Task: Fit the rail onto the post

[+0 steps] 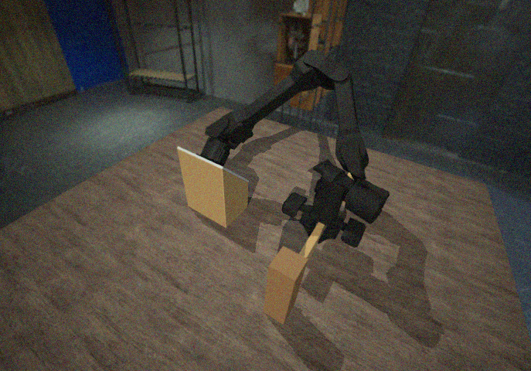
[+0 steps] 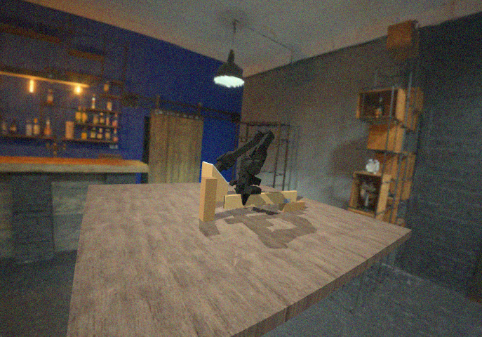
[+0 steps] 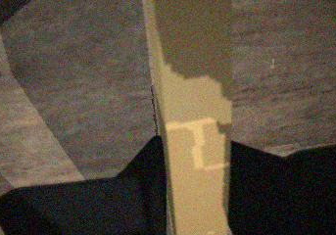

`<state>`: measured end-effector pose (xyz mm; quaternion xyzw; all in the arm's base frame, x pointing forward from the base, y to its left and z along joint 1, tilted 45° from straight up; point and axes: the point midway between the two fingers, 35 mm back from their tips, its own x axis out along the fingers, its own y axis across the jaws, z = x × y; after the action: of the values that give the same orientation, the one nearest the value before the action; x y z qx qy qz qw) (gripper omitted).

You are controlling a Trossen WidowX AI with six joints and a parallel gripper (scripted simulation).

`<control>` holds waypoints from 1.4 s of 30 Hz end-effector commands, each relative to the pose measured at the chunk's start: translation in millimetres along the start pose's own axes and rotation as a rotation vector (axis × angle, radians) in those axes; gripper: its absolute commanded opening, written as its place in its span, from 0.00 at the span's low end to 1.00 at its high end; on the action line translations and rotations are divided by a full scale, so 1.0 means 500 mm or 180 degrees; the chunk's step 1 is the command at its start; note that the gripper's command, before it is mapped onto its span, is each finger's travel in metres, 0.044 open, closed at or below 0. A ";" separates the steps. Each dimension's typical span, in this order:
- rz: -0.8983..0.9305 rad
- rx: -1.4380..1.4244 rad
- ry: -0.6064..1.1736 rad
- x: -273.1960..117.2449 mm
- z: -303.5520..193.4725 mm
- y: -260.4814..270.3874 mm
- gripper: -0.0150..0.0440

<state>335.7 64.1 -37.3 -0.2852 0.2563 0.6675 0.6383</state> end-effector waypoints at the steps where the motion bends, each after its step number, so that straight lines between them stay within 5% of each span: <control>1: -0.0052 -0.0008 -0.0006 -0.014 0.001 -0.006 0.25; 42: -0.0051 -0.0008 -0.0006 -0.018 0.001 -0.001 0.25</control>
<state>335.3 60.7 -33.5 -0.2854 0.2543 0.6657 0.6409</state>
